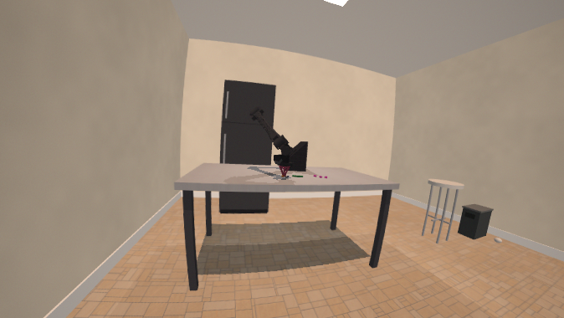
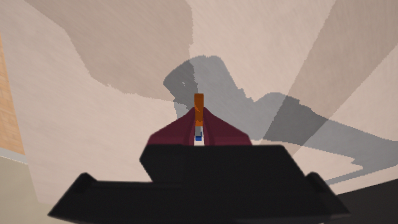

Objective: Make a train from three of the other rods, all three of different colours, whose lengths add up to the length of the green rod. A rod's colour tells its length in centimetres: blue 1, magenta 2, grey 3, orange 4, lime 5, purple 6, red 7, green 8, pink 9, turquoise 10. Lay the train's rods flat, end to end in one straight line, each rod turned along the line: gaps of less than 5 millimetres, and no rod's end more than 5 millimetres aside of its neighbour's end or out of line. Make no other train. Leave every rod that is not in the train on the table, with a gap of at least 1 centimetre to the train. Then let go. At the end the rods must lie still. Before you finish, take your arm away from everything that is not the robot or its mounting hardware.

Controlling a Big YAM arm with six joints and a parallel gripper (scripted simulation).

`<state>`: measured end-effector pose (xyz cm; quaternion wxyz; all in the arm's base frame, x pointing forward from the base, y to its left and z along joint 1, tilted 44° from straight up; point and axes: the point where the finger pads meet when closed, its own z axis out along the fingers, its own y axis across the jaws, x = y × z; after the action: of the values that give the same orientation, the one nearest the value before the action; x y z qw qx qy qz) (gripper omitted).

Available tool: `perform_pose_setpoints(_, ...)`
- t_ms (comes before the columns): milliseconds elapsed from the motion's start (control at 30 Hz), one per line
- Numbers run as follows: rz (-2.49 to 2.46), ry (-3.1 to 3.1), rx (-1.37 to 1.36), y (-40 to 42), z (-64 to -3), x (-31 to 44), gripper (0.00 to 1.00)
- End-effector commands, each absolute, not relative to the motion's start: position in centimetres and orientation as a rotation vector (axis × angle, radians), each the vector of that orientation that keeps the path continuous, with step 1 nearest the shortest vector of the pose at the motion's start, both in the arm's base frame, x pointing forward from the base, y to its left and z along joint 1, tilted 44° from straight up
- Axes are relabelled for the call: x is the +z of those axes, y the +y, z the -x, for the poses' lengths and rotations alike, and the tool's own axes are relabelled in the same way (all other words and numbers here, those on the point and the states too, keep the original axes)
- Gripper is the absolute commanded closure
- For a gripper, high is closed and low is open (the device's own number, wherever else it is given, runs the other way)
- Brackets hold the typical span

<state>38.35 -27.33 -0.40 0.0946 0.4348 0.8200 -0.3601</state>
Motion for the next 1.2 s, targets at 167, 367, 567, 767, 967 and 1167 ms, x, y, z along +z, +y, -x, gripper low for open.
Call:
perform_pose_setpoints(167, -1.271, 2.407, -1.050, -27.53, -39.44, 0.98, 0.96)
perform_pose_setpoints(367, -1.271, 2.407, -1.050, -27.53, -39.44, 0.98, 0.96)
perform_pose_setpoints(567, -1.271, 2.407, -1.050, -27.53, -39.44, 0.98, 0.96)
perform_pose_setpoints(767, -1.271, 2.407, -1.050, -27.53, -39.44, 0.98, 0.96)
perform_pose_setpoints(967, -1.270, 2.408, -1.050, -27.54, -39.51, 0.98, 0.96)
perform_pose_setpoints(1167, -1.265, 2.411, -1.051, -27.59, -40.05, 0.92, 0.96)
